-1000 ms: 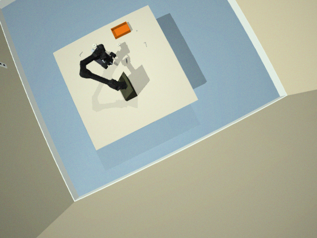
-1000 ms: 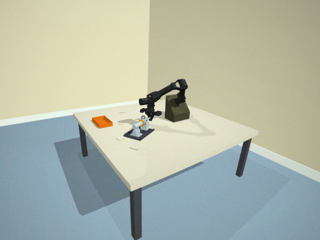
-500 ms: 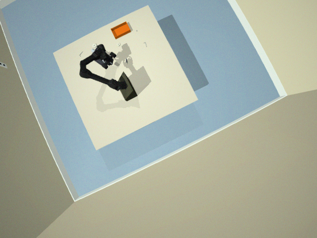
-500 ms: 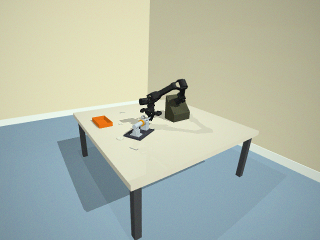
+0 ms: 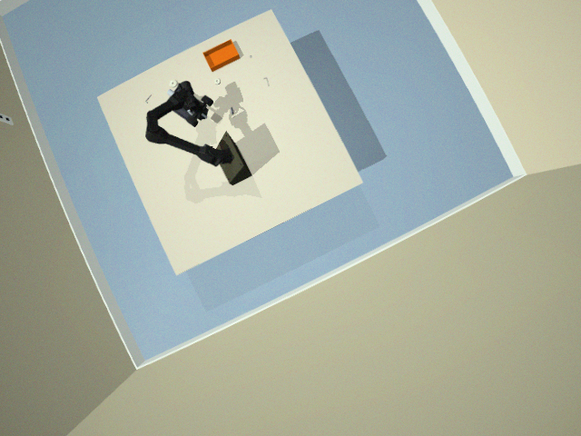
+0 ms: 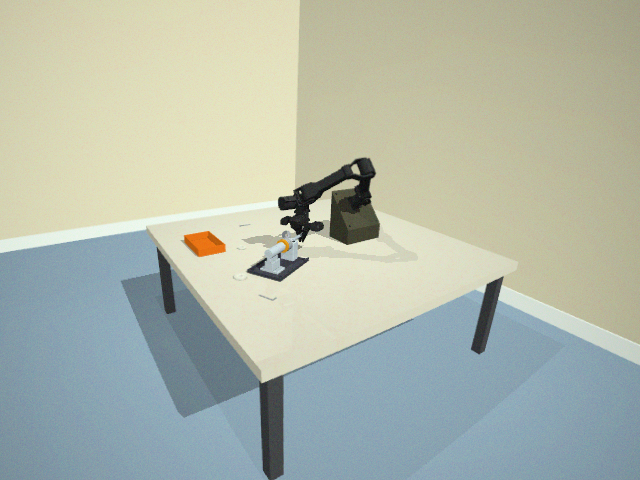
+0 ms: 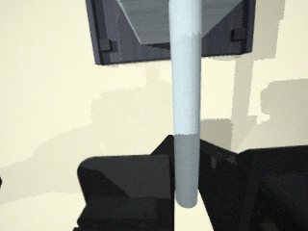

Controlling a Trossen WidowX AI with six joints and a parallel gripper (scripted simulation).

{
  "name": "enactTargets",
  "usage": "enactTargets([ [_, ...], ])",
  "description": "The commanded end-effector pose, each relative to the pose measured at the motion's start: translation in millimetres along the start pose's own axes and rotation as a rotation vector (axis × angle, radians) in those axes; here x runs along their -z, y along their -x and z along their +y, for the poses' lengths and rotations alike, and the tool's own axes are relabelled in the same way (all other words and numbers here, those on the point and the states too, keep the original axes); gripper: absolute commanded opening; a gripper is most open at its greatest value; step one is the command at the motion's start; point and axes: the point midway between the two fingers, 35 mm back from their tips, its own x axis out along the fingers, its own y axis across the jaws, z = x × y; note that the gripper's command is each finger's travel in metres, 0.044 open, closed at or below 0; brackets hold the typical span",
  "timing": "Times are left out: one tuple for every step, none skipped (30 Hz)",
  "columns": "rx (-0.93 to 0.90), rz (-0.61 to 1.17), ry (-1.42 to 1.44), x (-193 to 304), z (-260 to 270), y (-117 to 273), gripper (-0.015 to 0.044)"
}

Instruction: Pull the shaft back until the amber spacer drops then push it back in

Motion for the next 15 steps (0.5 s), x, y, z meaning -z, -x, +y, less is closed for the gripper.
enactTargets([
  [0.002,0.001,0.003,0.9,0.5,0.8,0.0],
  [0.002,0.001,0.003,1.0,0.5,0.8,0.0],
  [0.002,0.001,0.003,1.2,0.5,0.8,0.0],
  [0.002,0.001,0.003,1.3,0.5,0.8,0.0],
  [0.002,0.001,0.003,1.4,0.5,0.8,0.0],
  [0.002,0.001,0.003,1.5,0.5,0.8,0.0],
  [0.002,0.001,0.003,1.6,0.5,0.8,0.0],
  [0.002,0.001,0.003,1.7,0.5,0.8,0.0],
  [0.002,0.001,0.003,1.8,0.5,0.8,0.0],
  [0.002,0.001,0.003,1.9,0.5,0.8,0.0],
  [0.002,0.001,0.003,2.0,0.5,0.8,0.0],
  [0.002,0.001,0.003,2.1,0.5,0.8,0.0],
  [0.002,0.001,0.003,2.2,0.5,0.8,0.0],
  [0.002,0.001,0.003,2.3,0.5,0.8,0.0],
  [0.002,0.001,0.003,2.5,0.5,0.8,0.0],
])
